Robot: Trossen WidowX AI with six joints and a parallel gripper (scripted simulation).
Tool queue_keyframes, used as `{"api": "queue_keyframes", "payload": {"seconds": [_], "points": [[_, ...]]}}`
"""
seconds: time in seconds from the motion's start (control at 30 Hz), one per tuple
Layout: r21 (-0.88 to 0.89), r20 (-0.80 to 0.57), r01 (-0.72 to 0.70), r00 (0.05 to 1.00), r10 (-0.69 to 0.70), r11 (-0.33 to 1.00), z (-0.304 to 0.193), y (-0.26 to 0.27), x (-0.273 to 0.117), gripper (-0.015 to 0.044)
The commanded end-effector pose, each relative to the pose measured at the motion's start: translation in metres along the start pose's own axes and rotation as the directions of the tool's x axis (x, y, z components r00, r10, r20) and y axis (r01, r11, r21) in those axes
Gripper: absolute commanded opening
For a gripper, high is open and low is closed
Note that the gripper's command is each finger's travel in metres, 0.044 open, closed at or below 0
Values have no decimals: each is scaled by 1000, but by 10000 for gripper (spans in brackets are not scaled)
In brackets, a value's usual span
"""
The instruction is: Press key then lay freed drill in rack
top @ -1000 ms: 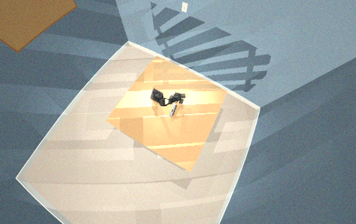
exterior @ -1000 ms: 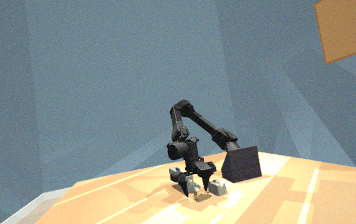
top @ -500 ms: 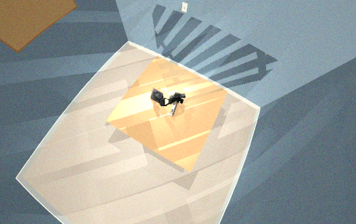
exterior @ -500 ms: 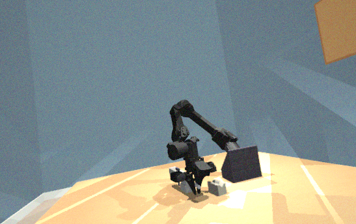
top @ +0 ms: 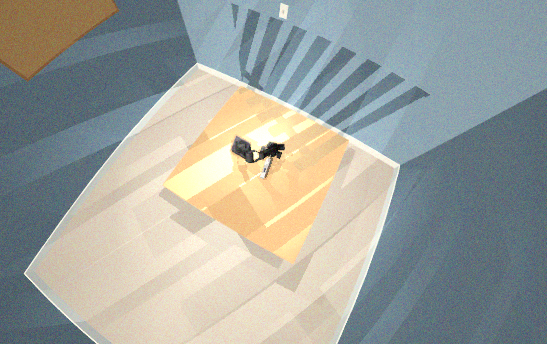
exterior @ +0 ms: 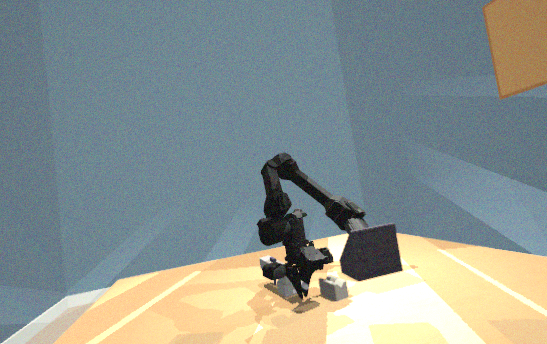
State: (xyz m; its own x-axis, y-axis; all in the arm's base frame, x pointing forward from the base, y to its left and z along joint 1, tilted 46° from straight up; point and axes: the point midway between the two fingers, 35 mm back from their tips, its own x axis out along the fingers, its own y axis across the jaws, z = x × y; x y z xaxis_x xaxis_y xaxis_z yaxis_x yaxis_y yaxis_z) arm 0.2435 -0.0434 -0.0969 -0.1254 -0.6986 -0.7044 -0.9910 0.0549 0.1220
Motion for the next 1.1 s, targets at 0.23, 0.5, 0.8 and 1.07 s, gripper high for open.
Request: {"api": "queue_keyframes", "payload": {"seconds": [0.23,0.5,0.8,1.07], "points": [[3,-1,3,1000,-3,1000,0,1,-3,0],[3,-1,3,1000,-3,1000,0,1,-4,0],[3,-1,3,1000,-3,1000,0,1,-4,0],[3,0,3,1000,-3,1000,9,2,-2,0]]}}
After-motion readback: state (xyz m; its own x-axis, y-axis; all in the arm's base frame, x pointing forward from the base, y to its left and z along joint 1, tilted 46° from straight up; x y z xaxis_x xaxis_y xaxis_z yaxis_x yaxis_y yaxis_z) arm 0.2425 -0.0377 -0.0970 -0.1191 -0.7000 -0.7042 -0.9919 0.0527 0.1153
